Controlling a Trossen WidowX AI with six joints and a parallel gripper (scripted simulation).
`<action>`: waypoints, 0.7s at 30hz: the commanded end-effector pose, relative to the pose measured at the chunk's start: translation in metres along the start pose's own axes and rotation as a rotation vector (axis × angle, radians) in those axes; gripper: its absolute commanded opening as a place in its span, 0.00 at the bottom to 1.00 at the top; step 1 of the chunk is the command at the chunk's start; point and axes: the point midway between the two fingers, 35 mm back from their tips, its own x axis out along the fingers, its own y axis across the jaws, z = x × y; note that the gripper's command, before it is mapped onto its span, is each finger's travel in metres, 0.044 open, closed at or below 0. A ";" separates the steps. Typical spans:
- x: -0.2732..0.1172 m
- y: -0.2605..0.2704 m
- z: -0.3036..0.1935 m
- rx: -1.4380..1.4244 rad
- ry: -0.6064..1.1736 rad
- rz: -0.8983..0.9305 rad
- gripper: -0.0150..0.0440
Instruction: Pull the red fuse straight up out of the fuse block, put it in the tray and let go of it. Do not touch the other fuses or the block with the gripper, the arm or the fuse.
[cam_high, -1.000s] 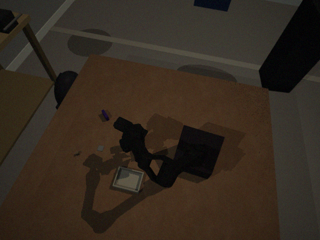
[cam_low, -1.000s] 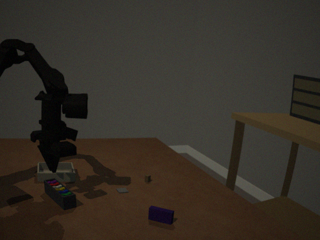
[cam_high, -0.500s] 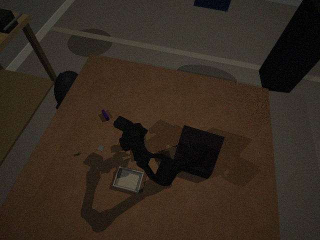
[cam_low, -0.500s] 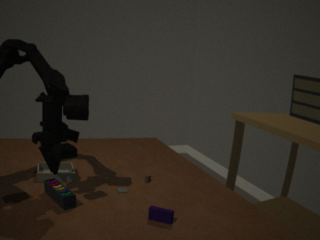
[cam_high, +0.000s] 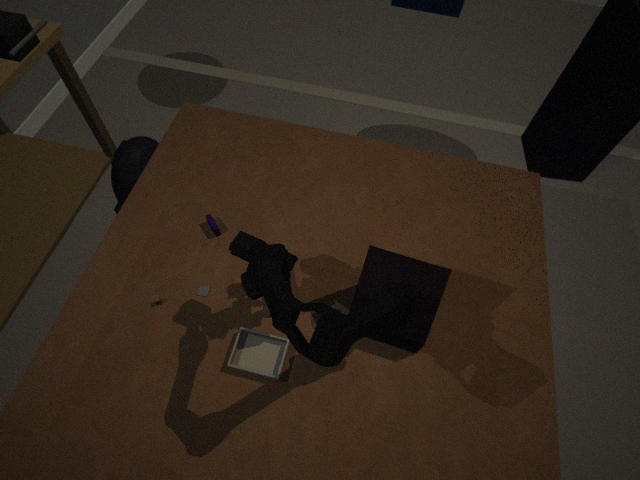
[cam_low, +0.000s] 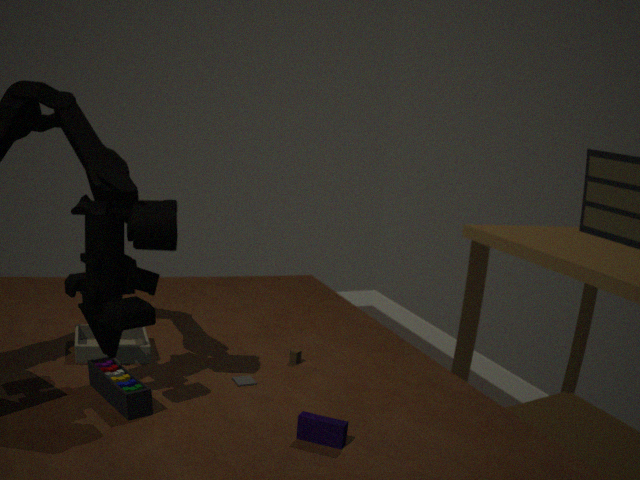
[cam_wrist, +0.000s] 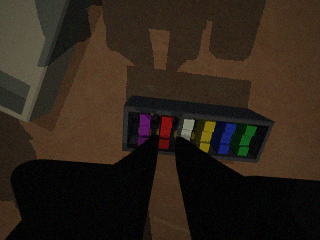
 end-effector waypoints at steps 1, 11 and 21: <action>0.006 0.000 -0.002 0.010 0.003 0.007 0.36; 0.014 0.000 -0.002 0.010 0.003 0.008 0.36; 0.014 0.000 -0.002 0.010 0.003 0.008 0.36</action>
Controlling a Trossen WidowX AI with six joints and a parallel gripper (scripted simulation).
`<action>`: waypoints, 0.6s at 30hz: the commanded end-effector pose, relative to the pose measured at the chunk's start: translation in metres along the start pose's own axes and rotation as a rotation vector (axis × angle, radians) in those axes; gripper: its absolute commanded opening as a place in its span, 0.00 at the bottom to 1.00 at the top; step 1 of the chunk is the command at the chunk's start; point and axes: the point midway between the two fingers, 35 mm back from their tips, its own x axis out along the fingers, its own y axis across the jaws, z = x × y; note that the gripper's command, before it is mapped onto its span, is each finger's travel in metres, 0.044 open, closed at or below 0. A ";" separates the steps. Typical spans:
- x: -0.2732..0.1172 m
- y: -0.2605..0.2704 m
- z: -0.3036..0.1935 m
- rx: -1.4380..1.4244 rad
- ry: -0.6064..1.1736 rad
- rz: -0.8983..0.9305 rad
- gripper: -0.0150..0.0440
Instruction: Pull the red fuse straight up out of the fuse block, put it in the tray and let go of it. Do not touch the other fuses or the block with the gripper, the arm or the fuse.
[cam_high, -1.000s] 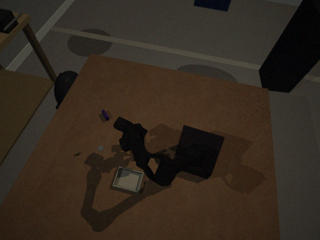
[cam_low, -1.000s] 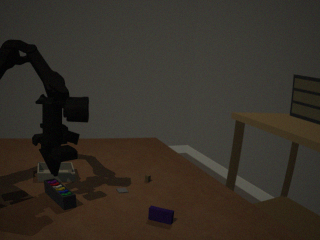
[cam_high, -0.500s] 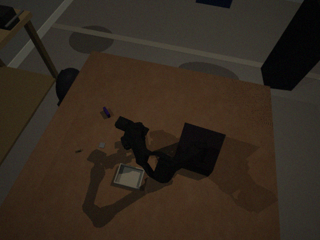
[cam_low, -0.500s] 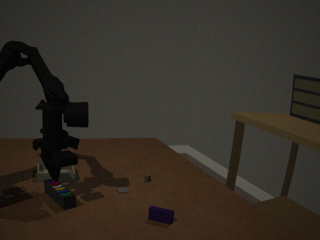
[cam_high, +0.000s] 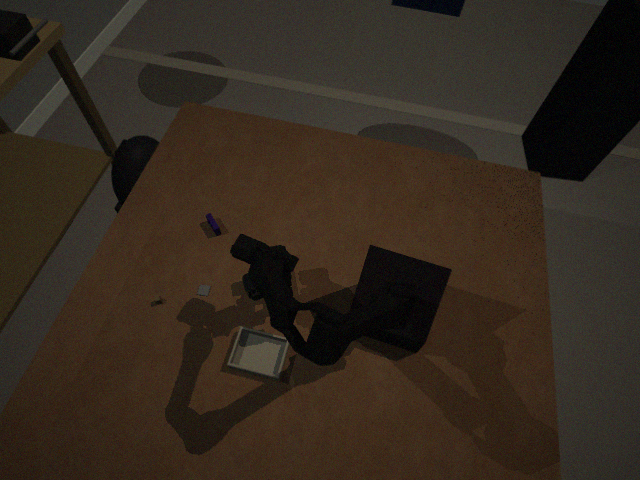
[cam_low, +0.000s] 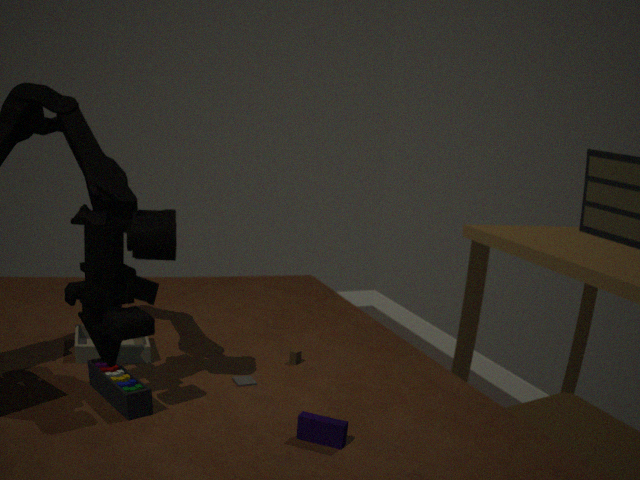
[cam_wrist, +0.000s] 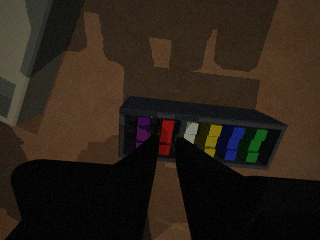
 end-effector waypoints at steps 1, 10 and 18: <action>0.002 0.000 0.000 0.005 -0.001 0.004 0.36; 0.010 0.000 0.000 0.005 -0.001 0.004 0.36; 0.011 0.000 0.000 0.005 -0.001 0.005 0.36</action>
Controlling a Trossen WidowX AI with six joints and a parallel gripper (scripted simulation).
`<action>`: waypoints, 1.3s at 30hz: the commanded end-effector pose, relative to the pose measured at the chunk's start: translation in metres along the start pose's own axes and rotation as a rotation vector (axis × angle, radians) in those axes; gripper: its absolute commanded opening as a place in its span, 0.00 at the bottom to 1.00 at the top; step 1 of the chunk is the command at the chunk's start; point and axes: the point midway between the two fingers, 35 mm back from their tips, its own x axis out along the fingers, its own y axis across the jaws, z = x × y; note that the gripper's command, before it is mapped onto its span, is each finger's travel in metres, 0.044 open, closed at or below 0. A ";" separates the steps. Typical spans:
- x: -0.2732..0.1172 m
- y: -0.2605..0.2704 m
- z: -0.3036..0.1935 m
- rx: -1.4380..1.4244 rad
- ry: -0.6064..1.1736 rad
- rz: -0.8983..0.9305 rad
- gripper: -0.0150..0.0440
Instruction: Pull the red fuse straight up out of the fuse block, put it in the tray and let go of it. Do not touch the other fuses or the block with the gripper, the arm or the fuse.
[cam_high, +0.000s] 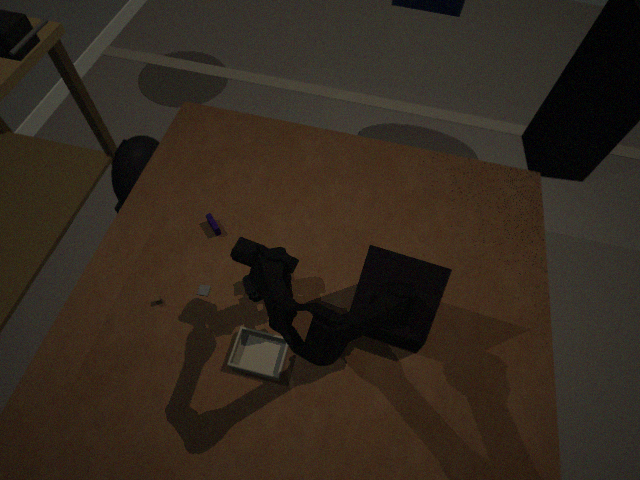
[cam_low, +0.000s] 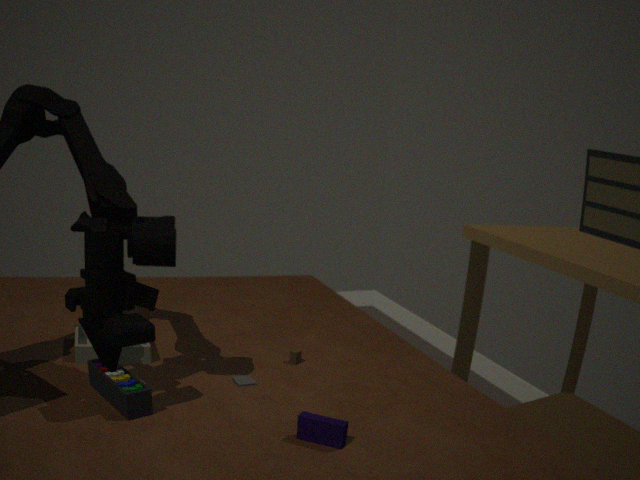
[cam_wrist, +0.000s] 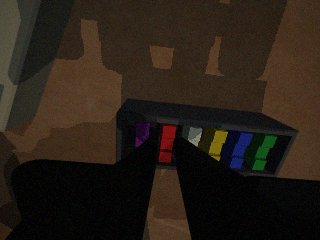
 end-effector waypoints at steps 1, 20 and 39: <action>0.002 0.000 -0.001 0.006 0.000 0.005 0.36; -0.001 0.000 0.000 0.001 0.001 0.000 0.25; -0.011 -0.001 0.000 0.002 0.001 0.000 0.25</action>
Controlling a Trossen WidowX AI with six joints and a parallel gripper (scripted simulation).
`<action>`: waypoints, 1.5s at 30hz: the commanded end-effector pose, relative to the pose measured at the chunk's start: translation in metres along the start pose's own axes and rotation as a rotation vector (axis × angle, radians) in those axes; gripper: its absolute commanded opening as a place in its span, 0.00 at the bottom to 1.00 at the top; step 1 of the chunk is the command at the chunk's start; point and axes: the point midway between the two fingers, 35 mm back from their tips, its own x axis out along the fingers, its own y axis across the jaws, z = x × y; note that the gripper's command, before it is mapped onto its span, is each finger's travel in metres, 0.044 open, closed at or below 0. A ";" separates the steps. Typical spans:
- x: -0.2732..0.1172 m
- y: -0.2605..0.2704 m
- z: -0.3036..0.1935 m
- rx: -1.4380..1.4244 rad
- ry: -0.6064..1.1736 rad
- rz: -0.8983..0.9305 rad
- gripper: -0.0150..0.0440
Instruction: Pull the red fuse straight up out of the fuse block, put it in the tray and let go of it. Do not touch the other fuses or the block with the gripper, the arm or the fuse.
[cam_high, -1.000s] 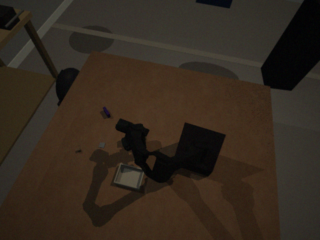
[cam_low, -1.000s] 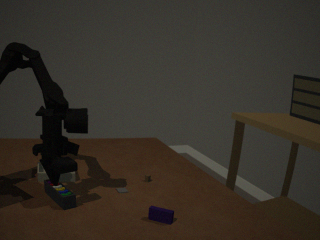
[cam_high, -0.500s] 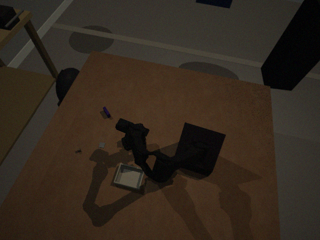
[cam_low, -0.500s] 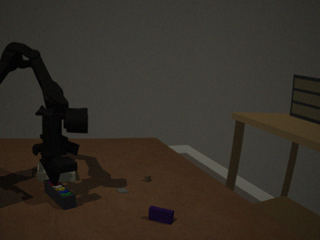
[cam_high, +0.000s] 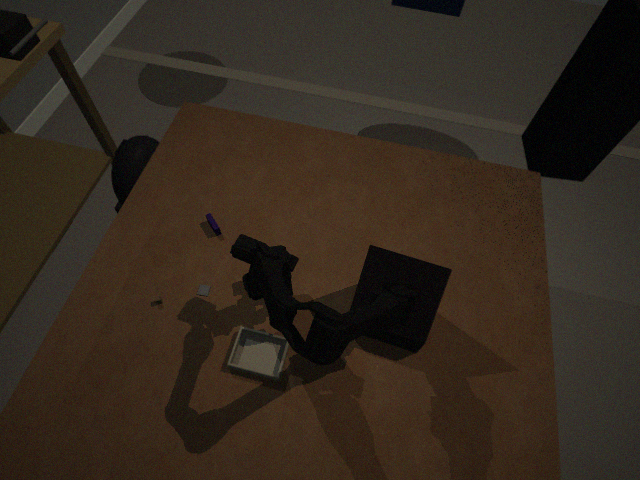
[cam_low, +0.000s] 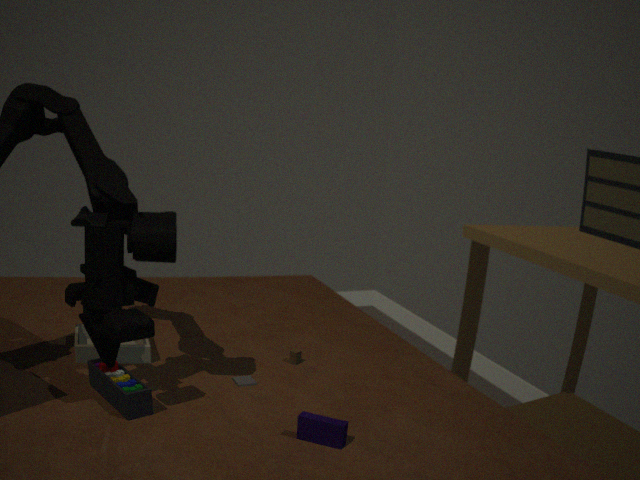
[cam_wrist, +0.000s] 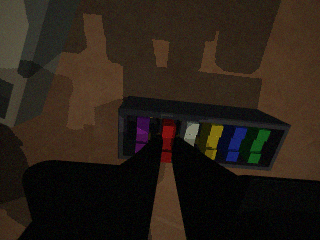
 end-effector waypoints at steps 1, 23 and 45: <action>-0.004 0.000 0.001 -0.005 -0.002 -0.005 0.25; -0.015 0.000 0.001 -0.003 -0.002 -0.005 0.25; -0.026 0.000 0.000 -0.002 -0.002 -0.003 0.25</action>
